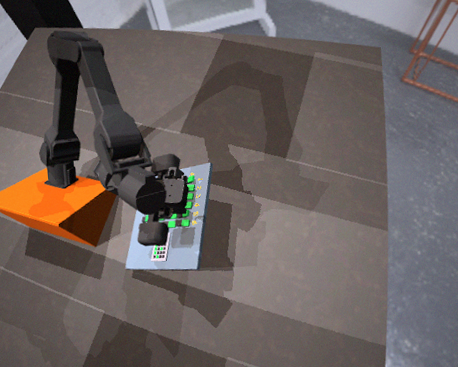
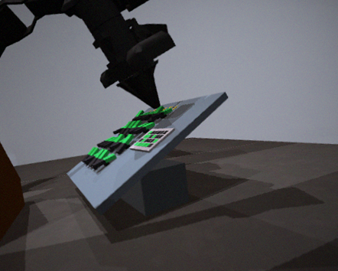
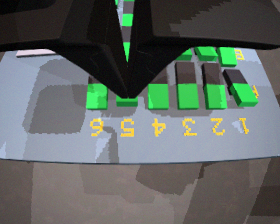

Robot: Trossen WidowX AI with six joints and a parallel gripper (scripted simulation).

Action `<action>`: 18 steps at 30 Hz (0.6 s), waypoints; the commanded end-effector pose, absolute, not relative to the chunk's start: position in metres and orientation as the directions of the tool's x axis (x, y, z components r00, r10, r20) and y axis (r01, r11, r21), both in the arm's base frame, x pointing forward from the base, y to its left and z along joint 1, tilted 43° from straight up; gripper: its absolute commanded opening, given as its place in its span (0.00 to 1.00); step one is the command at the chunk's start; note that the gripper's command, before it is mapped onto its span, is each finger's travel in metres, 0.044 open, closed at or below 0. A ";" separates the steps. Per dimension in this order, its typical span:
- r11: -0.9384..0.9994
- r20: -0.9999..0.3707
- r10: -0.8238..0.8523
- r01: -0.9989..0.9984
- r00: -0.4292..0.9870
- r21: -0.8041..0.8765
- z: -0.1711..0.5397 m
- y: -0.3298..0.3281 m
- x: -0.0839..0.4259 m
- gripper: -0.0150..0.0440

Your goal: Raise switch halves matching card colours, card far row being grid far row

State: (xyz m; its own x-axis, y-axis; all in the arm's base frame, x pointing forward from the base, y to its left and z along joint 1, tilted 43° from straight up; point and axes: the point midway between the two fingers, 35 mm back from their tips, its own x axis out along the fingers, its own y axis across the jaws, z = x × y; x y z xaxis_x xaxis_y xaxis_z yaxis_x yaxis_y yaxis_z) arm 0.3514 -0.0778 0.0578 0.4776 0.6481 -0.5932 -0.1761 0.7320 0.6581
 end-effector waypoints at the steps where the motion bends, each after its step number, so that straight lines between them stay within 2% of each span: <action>1: 0.733 -0.596 0.647 -0.171 0.476 0.658 0.056 -0.078 0.351 0.25; 18: 0.733 -0.596 0.647 -0.171 0.476 0.658 0.055 -0.076 0.352 0.25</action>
State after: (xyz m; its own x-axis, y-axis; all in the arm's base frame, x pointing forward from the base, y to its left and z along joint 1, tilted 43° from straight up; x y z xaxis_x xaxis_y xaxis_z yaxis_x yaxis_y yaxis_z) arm 0.3526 -0.0766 0.0569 0.4781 0.6480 -0.5929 -0.1766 0.7322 0.6578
